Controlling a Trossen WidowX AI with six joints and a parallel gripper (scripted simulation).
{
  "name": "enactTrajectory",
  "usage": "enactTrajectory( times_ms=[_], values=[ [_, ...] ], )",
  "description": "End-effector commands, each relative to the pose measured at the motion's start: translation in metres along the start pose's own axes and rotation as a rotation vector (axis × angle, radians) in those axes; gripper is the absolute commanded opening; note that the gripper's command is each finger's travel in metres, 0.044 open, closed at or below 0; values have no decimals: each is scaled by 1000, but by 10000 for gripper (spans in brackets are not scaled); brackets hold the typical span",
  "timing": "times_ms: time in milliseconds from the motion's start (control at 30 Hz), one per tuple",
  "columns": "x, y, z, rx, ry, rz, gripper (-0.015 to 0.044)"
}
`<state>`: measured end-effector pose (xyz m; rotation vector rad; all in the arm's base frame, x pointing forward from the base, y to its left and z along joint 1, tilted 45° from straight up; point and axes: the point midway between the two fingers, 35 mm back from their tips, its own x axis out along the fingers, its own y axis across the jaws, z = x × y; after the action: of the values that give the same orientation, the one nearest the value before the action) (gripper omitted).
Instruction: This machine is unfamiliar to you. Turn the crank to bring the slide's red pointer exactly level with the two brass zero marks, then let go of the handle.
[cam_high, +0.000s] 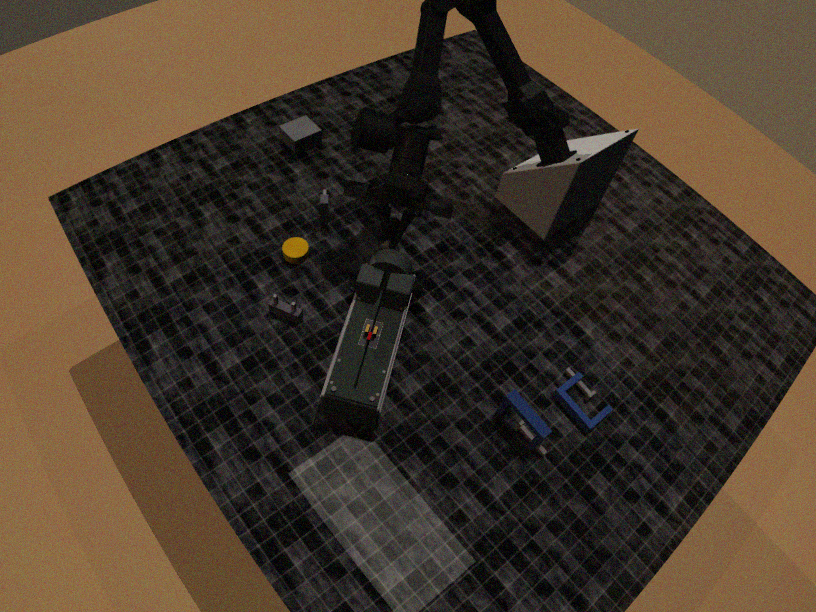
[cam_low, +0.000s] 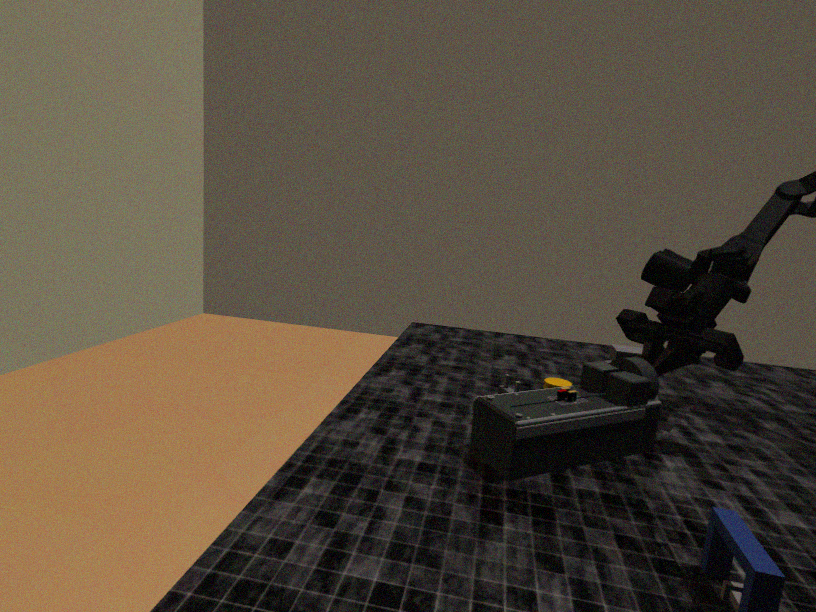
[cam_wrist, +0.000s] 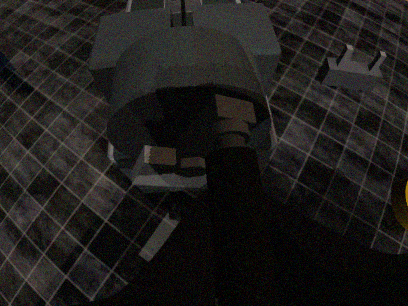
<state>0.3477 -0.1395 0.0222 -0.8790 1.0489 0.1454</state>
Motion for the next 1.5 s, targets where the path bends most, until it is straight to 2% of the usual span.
enactTrajectory(
  times_ms=[0,700,1467],
  values=[
    [3,-9,-3,4,3,-14,0],
    [22,-18,-23,4,4,-15,0],
    [40,0,-40,3,5,-14,0]
  ],
)
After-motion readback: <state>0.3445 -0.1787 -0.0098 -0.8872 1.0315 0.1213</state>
